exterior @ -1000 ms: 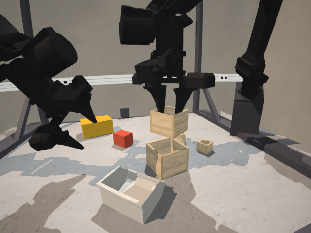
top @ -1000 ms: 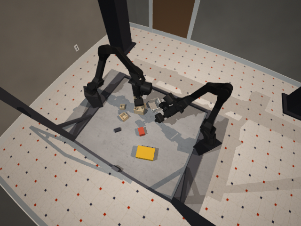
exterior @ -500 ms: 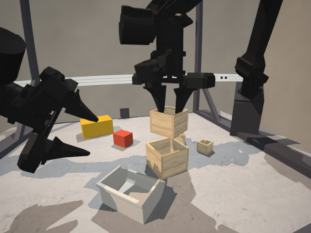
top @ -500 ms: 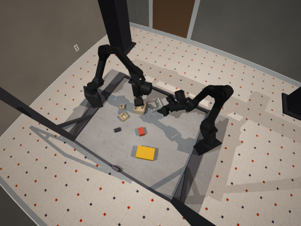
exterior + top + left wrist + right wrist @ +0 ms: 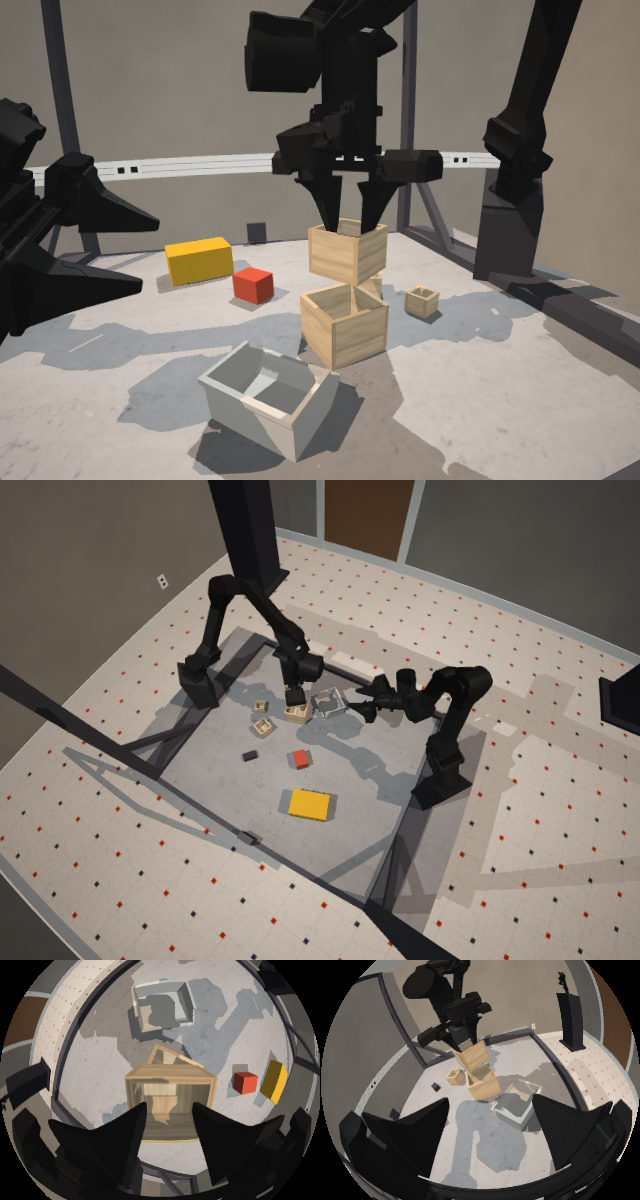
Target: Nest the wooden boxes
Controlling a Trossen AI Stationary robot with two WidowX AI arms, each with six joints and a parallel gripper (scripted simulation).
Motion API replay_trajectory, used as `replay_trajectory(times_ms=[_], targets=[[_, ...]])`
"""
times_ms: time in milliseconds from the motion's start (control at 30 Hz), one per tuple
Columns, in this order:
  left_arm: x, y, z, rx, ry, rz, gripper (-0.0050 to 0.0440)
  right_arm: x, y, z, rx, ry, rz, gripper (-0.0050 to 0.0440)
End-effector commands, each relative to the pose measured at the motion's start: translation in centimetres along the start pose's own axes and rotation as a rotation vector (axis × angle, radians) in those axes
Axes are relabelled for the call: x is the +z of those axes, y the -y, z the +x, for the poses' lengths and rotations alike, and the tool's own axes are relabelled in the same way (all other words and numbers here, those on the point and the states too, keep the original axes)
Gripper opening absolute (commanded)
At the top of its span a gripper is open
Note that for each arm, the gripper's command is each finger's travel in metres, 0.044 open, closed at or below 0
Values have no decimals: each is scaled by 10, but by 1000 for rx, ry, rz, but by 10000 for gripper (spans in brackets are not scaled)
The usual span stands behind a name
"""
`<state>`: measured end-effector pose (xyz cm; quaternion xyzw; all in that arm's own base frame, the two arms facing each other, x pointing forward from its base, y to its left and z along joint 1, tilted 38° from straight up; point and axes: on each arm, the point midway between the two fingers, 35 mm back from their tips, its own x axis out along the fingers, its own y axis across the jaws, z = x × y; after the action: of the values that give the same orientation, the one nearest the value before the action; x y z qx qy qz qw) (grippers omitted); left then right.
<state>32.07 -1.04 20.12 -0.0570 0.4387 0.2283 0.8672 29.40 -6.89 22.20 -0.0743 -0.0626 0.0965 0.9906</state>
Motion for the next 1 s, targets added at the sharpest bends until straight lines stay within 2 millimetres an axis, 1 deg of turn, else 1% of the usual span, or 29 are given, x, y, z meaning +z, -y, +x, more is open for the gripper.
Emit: replay_trajectory(times_ms=[0,300,367,500,667,700,767,967], targets=[[5,1,-5,-6,17,-9,279,5,1,-16,19,57,-90,400],[5,1,-5,-6,17,-9,279,12,-5,-47,50,113,-317,400],[5,1,-5,-6,17,-9,279,12,-5,-47,50,113,-317,400],[5,1,-5,-6,17,-9,279,15,-11,-60,64,130,-437,400],[5,1,-5,-6,17,-9,279,15,-12,-62,66,130,-452,400],[5,1,-5,-6,17,-9,279,18,-12,-61,65,138,-464,400],[5,1,-5,-6,17,-9,279,18,-12,-61,65,138,-464,400],[7,3,-4,-3,18,51,279,18,-12,-61,65,138,-464,400]])
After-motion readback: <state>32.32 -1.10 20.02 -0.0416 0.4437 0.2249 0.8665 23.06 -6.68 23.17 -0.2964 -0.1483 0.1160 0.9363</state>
